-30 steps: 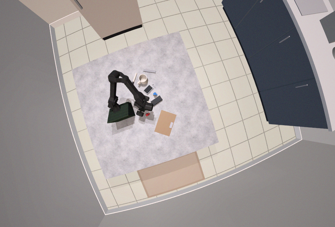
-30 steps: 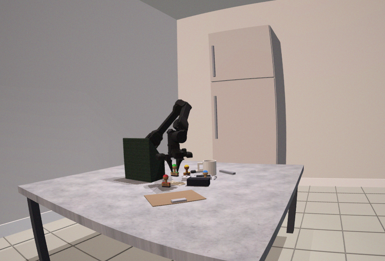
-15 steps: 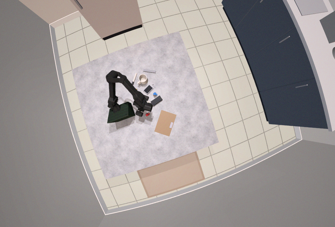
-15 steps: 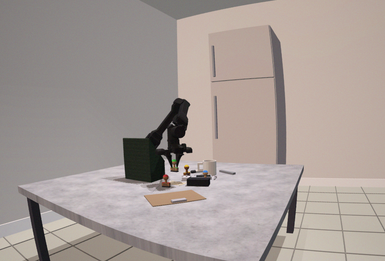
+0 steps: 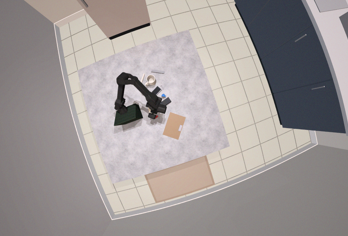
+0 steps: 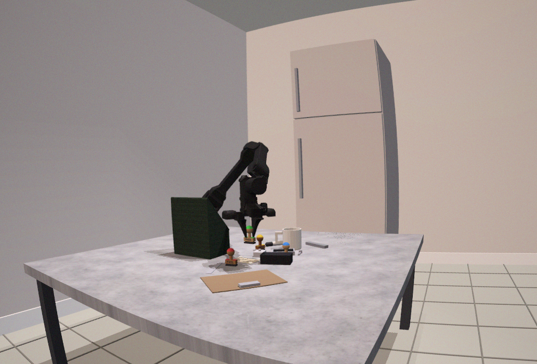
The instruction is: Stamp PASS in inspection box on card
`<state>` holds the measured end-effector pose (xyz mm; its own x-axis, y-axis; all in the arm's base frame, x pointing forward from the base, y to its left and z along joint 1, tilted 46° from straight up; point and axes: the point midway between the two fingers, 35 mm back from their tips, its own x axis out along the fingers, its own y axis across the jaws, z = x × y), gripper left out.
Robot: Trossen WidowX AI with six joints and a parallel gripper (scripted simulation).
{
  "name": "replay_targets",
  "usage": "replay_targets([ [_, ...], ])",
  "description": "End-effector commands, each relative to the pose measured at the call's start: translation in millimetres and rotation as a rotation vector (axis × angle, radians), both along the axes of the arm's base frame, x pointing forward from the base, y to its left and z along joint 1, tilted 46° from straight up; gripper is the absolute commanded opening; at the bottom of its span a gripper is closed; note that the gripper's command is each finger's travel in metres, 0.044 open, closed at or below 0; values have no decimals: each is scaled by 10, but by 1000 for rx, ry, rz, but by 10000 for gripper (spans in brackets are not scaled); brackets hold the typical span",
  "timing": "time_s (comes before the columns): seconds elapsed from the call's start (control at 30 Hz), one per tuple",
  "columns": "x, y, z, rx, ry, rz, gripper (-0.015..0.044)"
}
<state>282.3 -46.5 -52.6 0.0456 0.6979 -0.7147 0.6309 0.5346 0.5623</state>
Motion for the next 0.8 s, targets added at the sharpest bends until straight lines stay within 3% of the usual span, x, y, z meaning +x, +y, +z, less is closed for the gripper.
replay_targets([
  [0.0,114,-21,-25,5,3,0,0],
  [0.77,784,-177,-192,4,-4,1,0],
])
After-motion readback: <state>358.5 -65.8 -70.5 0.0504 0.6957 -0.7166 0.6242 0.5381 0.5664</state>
